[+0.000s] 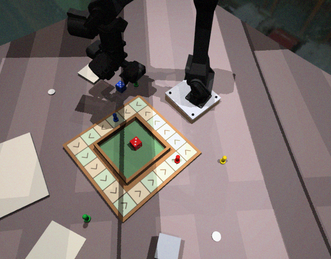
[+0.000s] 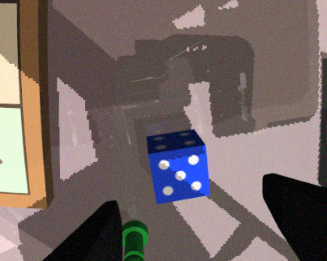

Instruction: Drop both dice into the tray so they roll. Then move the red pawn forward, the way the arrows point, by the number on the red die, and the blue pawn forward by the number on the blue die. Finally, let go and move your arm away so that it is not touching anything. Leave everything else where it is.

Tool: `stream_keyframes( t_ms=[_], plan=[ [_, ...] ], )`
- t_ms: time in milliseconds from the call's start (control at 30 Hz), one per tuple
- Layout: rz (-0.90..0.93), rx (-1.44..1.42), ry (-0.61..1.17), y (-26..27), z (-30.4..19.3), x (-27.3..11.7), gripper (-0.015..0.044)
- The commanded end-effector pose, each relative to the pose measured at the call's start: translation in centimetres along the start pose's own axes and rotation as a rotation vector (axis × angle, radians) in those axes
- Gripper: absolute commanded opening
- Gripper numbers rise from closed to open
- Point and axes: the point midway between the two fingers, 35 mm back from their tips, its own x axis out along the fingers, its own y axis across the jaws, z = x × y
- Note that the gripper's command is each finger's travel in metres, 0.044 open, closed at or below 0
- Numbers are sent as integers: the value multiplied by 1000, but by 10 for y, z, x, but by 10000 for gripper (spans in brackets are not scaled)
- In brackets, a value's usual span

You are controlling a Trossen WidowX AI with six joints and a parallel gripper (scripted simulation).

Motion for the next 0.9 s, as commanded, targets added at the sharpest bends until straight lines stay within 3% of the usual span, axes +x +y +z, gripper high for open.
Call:
stream_keyframes(
  t_ms=[0,700,867],
  plan=[
    [2,-5,2,1,0,5,275],
    [2,-5,2,2,0,36,275],
    [2,-5,2,2,0,36,144]
  ],
)
